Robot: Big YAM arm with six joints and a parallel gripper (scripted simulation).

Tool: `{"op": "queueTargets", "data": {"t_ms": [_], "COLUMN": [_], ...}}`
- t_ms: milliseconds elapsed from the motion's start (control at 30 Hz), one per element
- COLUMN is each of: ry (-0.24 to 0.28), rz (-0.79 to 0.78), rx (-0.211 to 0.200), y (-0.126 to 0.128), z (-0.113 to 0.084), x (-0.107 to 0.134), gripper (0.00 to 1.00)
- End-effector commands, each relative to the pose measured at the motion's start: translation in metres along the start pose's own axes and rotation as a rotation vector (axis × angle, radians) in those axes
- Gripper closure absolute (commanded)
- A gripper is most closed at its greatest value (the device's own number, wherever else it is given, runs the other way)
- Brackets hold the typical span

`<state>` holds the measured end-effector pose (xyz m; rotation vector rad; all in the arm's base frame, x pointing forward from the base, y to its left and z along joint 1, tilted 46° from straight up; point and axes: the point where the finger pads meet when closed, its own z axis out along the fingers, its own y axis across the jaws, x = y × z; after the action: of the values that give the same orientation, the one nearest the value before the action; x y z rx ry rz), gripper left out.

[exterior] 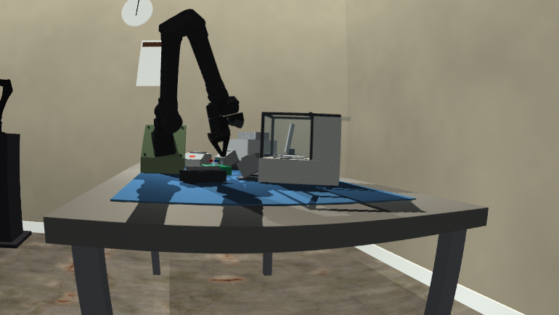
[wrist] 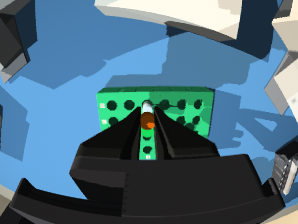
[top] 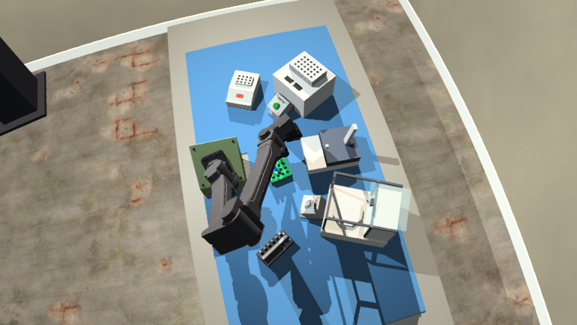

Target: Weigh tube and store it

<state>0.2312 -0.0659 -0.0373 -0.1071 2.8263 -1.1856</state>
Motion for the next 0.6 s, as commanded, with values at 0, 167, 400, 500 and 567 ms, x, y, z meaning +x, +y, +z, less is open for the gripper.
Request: {"op": "queueTargets", "data": {"t_ms": [0,167,400,500,567], "ry": [-0.033,-0.045,-0.046,-0.046,-0.046], "rz": [0.04,0.036,0.037,0.038,0.038], "rx": [-0.01,-0.014,-0.016,-0.017,-0.017], "y": [0.001,0.001,0.001,0.002,0.002], "z": [-0.007,-0.021,-0.034,-0.039,-0.039], "x": [-0.025,-0.027,-0.031,-0.032,-0.032], "gripper": [0.91,0.91,0.91,0.91,0.91]}}
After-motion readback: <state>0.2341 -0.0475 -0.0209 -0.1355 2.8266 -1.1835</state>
